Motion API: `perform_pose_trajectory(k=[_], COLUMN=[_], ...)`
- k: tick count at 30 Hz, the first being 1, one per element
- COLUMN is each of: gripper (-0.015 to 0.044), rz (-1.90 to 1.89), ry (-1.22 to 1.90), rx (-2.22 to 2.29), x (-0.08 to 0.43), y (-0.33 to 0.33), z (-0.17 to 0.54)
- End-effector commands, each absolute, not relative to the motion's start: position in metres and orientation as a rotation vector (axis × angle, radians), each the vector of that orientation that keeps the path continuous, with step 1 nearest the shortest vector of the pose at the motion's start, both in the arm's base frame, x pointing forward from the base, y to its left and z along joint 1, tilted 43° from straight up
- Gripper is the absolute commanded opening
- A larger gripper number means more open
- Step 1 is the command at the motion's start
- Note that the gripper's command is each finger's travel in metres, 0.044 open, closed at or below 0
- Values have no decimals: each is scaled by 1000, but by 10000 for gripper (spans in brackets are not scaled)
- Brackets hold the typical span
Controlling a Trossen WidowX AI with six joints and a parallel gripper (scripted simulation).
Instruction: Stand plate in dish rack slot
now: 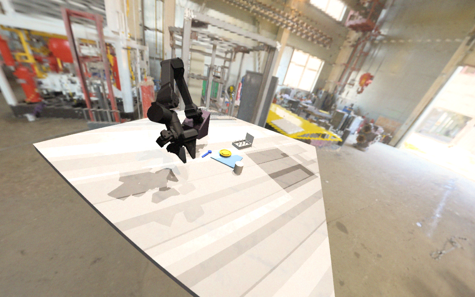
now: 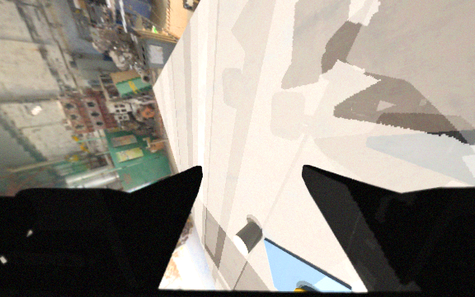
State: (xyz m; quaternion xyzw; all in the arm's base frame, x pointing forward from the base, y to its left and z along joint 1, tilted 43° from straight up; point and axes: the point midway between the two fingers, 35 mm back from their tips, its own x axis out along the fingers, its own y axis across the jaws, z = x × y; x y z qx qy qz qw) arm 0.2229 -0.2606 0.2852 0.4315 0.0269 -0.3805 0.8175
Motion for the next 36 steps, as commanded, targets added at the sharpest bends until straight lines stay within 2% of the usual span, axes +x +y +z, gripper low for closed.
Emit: perform_pose_trajectory(k=[1, 19, 36], gripper=[400, 400, 400], rz=[-820, -843, -821], ry=[123, 510, 898], rx=[917, 761, 452], x=[233, 275, 291], y=[-255, -217, -166], z=[269, 193, 129])
